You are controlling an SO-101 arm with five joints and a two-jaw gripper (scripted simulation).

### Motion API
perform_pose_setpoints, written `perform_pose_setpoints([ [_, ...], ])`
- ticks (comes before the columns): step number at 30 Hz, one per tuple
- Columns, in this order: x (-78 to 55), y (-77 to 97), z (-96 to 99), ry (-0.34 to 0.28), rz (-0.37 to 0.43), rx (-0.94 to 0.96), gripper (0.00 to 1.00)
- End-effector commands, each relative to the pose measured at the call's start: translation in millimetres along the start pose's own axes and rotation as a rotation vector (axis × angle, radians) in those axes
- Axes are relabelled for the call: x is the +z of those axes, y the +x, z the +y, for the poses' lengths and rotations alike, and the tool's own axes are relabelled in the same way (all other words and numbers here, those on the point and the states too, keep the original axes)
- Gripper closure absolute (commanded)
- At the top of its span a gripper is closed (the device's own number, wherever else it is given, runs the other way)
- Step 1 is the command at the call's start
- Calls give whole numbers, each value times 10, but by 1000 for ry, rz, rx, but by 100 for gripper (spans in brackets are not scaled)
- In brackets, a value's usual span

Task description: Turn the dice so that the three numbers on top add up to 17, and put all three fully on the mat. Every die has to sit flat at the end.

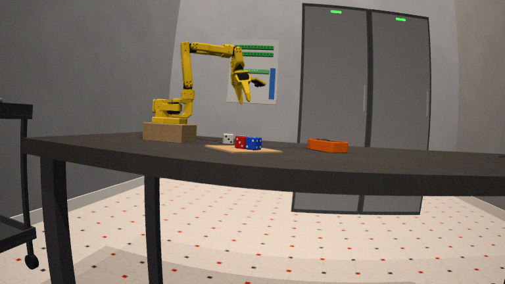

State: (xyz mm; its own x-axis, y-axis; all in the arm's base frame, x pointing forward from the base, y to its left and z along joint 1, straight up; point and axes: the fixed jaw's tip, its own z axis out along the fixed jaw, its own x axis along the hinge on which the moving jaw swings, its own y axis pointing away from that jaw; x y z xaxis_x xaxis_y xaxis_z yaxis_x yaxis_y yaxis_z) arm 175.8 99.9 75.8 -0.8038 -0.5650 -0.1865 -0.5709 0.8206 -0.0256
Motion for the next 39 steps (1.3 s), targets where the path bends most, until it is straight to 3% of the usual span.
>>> perform_pose_setpoints([
  [1, 11, -20, 32, -7, 36, 87, 65],
  [26, 51, -36, 54, -6, 76, 210, 65],
  [31, 167, 25, 61, -6, 148, 209, 65],
  [37, 418, 199, 81, -6, 317, 208, 65],
  [39, 418, 199, 81, -6, 317, 208, 65],
])
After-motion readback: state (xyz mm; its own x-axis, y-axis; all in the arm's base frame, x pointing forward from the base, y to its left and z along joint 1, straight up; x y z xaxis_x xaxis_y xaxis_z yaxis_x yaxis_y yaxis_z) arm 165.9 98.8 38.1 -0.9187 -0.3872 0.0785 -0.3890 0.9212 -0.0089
